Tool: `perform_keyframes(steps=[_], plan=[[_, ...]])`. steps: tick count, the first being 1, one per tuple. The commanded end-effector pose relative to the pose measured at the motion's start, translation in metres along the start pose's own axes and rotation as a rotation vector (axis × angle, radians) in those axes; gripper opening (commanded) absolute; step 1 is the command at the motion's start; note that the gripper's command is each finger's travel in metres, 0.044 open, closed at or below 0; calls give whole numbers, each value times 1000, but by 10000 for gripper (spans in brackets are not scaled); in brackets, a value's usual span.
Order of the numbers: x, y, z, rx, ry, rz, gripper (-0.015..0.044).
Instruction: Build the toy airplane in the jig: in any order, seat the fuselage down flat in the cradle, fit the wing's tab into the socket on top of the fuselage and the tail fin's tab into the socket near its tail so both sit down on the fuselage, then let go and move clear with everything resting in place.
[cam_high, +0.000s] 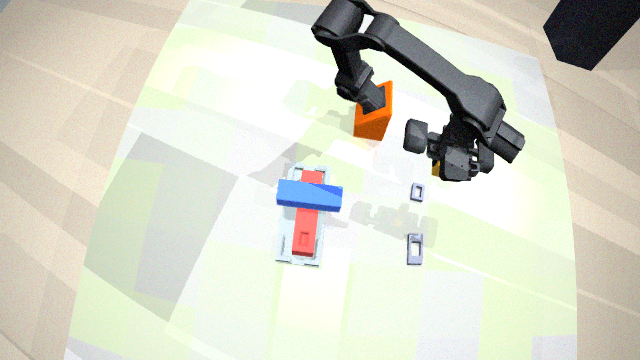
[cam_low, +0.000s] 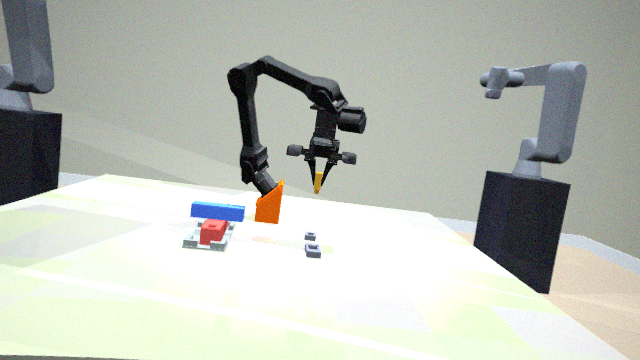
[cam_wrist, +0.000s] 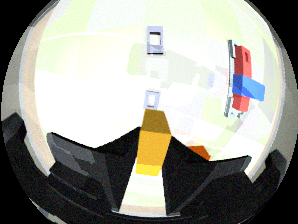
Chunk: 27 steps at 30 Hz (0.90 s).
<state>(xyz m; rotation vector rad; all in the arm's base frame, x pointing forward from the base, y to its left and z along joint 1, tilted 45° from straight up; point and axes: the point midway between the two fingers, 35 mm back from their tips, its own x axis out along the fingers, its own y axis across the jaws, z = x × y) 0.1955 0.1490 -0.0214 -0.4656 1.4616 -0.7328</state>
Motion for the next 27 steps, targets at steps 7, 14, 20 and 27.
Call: perform_keyframes(steps=[7, 14, 20, 27], plan=[[-3, -8, 15, 3, 9, 20, 0], [-2, -16, 31, -11, 10, 35, 0], [-1, -24, 43, -21, 15, 47, 0], [2, -34, 55, -32, 27, 60, 0]])
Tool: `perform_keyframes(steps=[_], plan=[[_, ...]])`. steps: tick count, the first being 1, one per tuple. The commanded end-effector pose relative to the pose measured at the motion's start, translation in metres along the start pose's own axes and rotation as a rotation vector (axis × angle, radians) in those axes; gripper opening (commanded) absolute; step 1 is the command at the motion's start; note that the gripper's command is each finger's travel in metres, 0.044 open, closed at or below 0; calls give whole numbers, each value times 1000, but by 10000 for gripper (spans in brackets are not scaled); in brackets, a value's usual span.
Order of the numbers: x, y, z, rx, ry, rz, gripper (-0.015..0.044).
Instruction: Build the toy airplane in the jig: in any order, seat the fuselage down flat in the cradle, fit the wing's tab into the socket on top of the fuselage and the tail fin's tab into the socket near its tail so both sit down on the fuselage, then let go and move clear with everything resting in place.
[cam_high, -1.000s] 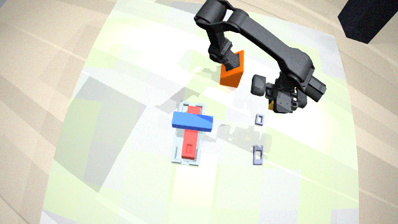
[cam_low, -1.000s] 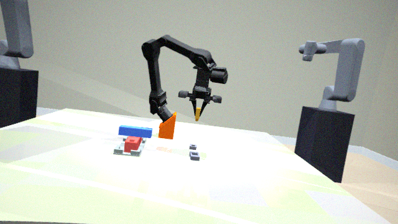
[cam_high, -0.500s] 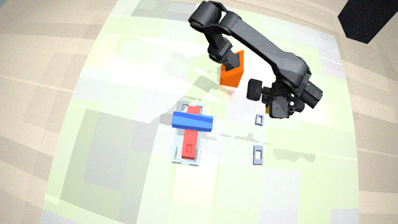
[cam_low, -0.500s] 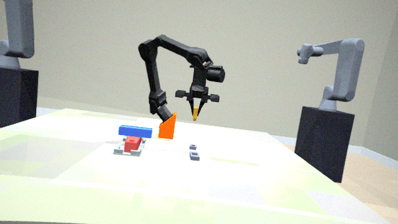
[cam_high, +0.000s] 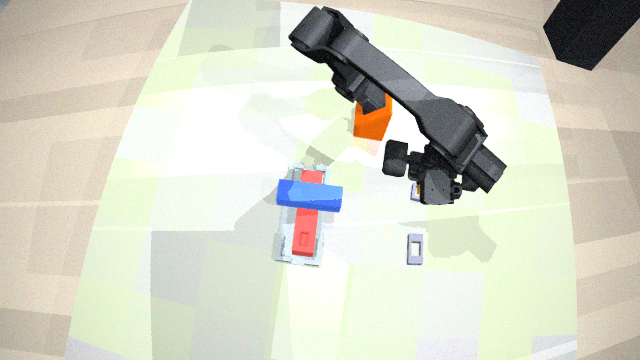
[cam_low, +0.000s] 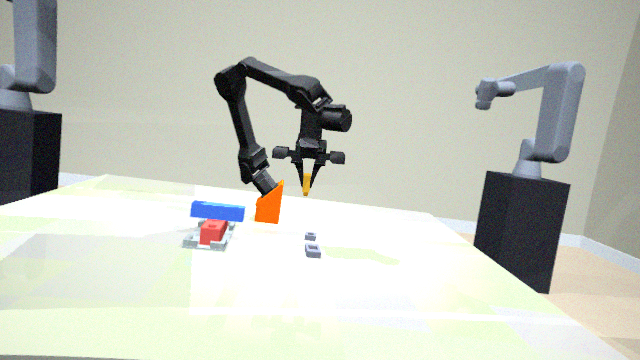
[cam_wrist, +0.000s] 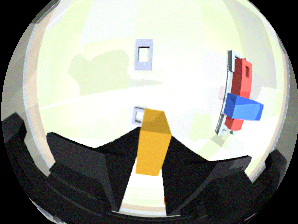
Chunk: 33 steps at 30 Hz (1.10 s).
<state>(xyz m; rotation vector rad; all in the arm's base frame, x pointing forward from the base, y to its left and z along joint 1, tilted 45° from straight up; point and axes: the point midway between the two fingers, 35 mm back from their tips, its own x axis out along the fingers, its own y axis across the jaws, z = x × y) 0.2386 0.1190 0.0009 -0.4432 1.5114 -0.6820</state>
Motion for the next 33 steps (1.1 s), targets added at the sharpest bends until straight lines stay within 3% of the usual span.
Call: perform_keyframes(steps=[1, 33], plan=[[-2, -6, 8, 0, -5, 13, 0], [7, -68, 67, -36, -22, 30, 0]])
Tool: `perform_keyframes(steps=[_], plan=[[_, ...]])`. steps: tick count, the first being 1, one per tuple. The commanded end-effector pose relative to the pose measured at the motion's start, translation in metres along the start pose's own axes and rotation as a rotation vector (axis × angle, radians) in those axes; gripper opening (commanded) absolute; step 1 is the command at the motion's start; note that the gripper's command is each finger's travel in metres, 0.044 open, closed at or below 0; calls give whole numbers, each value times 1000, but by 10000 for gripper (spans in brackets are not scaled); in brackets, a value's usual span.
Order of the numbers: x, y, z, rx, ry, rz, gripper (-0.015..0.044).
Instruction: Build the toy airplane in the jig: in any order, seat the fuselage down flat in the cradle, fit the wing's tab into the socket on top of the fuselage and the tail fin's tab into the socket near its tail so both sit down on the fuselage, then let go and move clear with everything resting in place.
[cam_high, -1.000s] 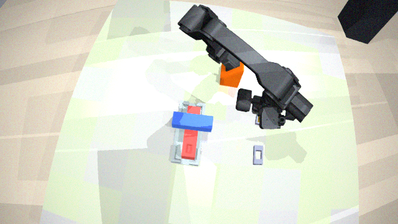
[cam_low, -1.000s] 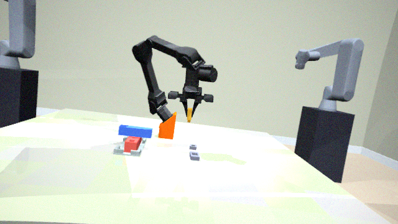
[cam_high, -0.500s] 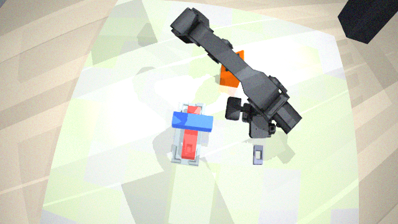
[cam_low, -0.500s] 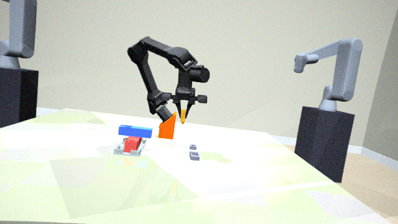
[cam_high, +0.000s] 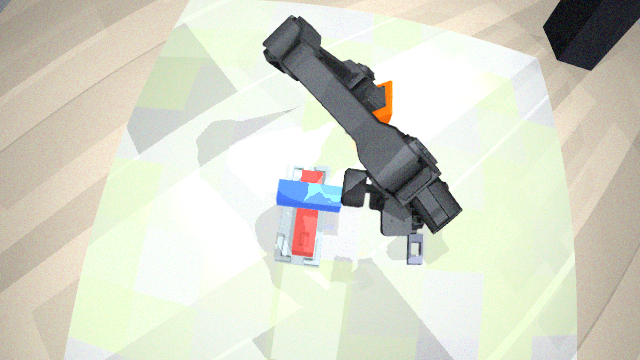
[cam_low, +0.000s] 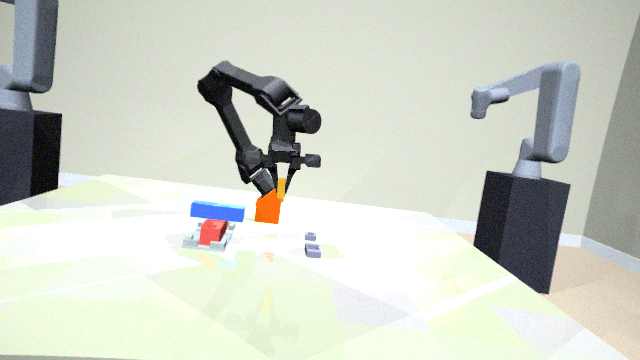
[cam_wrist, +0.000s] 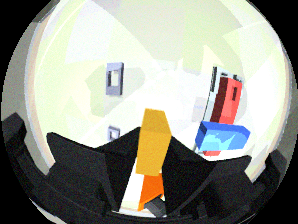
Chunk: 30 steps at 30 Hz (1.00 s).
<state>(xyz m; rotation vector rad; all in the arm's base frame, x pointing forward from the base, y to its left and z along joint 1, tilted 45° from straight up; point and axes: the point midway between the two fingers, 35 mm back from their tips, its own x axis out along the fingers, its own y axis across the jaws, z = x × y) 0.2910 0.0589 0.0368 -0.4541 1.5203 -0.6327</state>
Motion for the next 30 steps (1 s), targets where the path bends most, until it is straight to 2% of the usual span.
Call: perform_keyframes(steps=[1, 30], plan=[[-2, -9, 6, -1, -14, 5, 0], [9, -75, 38, 14, -22, -2, 0]])
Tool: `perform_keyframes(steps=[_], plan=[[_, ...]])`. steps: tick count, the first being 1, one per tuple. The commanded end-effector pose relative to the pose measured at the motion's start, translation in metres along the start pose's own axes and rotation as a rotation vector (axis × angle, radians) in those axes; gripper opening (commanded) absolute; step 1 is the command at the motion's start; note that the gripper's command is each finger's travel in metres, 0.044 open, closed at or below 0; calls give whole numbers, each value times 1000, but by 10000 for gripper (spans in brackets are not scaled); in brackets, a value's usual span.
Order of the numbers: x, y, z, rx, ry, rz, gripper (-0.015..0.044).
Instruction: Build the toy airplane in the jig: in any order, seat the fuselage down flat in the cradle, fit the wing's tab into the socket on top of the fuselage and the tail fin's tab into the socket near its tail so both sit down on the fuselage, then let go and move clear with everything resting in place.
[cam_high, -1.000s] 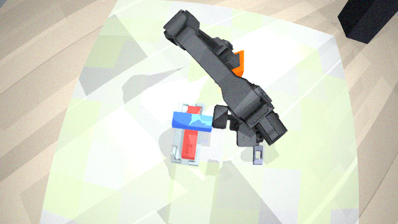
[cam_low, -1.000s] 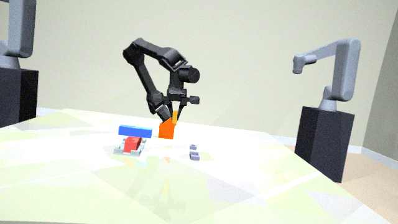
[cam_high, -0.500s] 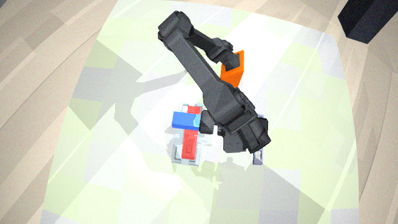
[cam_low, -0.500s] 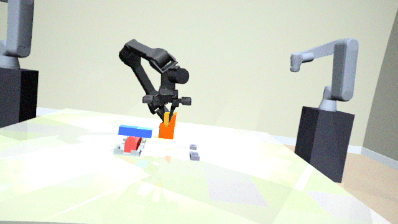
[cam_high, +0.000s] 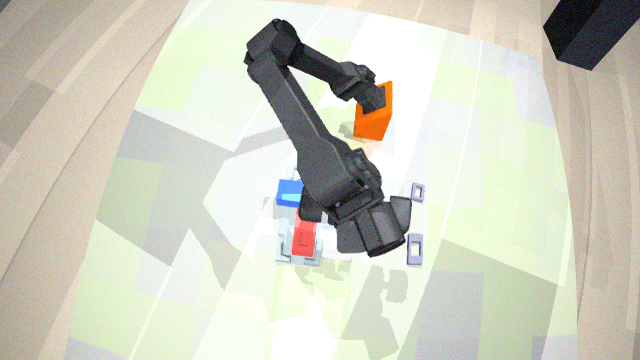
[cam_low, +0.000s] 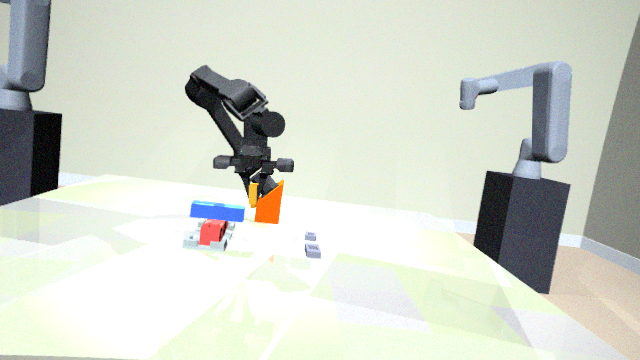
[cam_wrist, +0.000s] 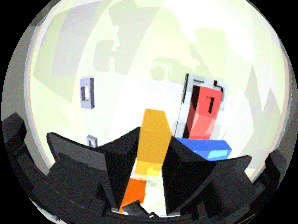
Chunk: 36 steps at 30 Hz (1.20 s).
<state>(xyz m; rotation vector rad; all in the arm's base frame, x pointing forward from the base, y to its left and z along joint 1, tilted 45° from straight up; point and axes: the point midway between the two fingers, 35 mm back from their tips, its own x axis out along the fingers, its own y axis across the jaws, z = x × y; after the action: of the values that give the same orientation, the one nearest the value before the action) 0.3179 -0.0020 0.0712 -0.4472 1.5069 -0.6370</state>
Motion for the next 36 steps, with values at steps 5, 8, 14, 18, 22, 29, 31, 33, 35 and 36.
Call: perform_keyframes(steps=[5, 8, 14, 18, 22, 29, 31, 33, 35, 36], plan=[[1, -23, 9, -9, -15, -17, 0], [2, -32, 12, -16, -16, -25, 0], [4, -49, 16, -29, -17, -44, 0], [6, -62, 19, -38, -16, -57, 0], [8, -74, 21, -47, -15, -71, 0], [9, -85, 23, -55, -12, -84, 53], [9, -85, 23, -55, -12, -84, 65], [9, -85, 23, -55, -12, -84, 65], [9, -85, 23, -55, -12, -84, 65], [9, -85, 23, -55, -12, -84, 65]])
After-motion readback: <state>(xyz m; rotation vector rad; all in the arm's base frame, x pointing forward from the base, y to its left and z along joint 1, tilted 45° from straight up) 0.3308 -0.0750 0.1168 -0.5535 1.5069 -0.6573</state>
